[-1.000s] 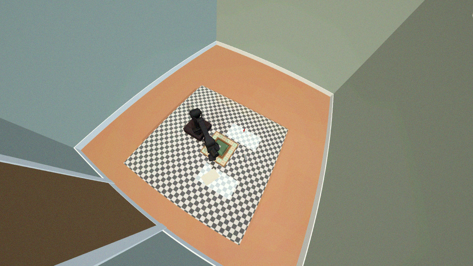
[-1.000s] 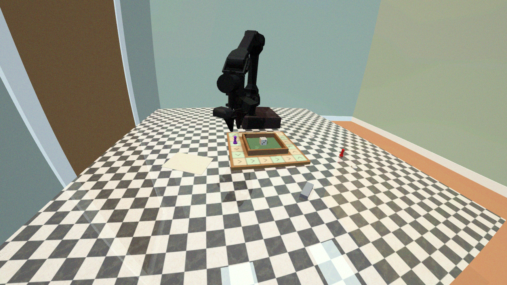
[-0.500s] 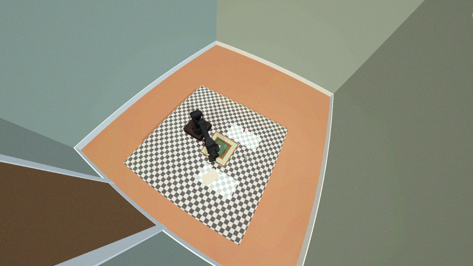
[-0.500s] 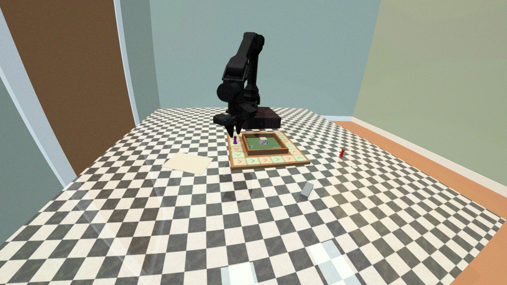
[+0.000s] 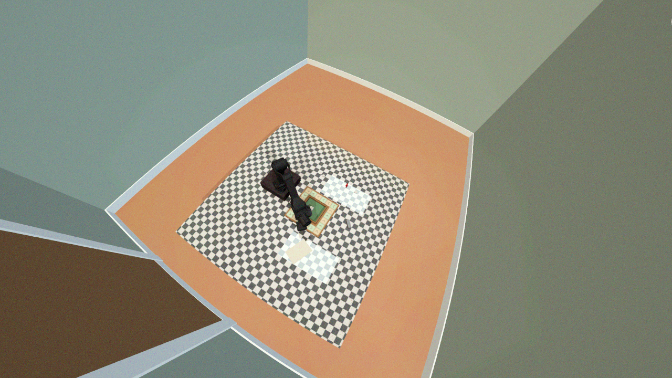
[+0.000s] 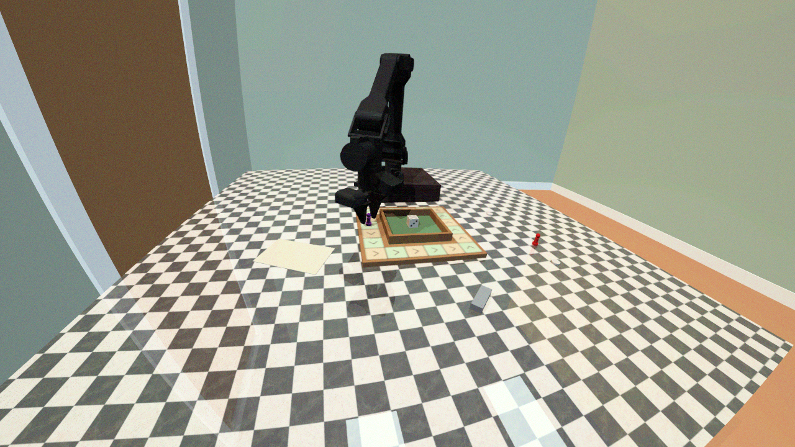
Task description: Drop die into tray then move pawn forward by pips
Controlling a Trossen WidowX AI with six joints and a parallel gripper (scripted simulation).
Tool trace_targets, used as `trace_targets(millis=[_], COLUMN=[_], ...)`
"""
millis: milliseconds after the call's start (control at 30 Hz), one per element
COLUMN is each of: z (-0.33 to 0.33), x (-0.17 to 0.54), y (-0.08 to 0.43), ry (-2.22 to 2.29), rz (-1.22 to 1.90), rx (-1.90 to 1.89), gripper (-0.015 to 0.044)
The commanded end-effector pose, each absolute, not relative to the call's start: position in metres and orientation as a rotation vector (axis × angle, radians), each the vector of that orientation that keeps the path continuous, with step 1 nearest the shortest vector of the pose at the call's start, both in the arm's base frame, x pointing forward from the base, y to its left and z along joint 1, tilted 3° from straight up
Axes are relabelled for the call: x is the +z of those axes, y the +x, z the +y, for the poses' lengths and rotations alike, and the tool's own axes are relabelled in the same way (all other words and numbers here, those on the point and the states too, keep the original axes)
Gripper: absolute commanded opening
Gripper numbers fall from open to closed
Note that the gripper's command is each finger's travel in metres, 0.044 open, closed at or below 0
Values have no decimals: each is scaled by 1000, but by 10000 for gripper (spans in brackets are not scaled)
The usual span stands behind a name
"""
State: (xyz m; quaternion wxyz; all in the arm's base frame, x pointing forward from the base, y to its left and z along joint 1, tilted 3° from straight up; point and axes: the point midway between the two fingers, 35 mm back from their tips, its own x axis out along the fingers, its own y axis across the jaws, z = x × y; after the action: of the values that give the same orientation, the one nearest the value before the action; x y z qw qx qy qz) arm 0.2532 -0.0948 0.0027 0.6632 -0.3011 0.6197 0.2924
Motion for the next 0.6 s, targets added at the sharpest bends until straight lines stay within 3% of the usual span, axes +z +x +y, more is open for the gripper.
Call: trace_targets(millis=[0, 167, 567], z=[-94, -94, -95], x=[0, 0, 4], y=[253, 253, 254], ry=[-680, -680, -680], rz=[1397, 1397, 1397], rx=[662, 662, 662], gripper=[200, 69, 0])
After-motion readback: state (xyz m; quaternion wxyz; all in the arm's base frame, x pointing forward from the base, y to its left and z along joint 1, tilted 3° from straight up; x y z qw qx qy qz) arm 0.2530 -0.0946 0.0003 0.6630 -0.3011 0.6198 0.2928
